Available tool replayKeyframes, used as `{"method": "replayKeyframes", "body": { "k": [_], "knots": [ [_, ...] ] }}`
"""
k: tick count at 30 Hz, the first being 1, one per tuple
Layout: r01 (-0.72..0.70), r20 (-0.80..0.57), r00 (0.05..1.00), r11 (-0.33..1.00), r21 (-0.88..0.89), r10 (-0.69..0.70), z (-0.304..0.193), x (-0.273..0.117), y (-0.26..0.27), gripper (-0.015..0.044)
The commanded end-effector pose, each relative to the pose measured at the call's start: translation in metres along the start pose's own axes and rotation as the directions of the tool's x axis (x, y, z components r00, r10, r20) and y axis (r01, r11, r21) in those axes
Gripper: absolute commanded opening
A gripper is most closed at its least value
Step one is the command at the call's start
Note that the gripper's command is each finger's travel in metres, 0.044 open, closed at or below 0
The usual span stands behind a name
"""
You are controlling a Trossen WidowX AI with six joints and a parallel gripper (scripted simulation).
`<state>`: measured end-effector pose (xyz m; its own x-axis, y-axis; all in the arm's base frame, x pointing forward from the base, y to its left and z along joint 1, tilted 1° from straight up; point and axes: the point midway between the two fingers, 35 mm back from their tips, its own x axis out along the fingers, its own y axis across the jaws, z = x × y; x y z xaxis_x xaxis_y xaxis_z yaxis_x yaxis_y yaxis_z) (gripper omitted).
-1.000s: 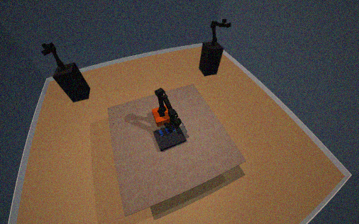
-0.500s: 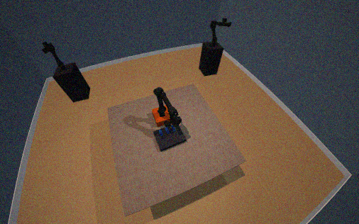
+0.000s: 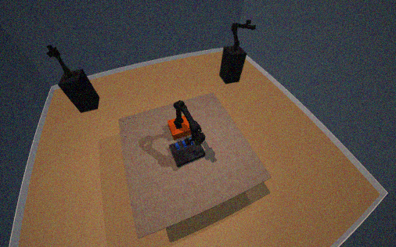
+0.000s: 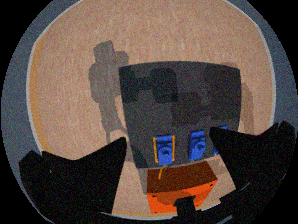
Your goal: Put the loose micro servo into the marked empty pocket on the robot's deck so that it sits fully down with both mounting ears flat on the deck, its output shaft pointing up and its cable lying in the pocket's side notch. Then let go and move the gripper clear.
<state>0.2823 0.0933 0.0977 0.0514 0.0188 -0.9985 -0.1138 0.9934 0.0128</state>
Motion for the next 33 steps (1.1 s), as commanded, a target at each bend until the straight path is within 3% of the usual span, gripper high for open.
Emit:
{"method": "replayKeyframes", "body": {
  "k": [1,7,33],
  "knots": [
    [0.003,-0.017,1.0,1.0,-0.003,-0.003,0.005,-0.004,-0.001,0.044],
    [0.0,0.0,1.0,1.0,0.0,0.0,-0.004,-0.05,-0.001,0.044],
    [0.0,0.0,1.0,1.0,0.0,0.0,-0.004,-0.05,-0.001,0.044]
  ]
}}
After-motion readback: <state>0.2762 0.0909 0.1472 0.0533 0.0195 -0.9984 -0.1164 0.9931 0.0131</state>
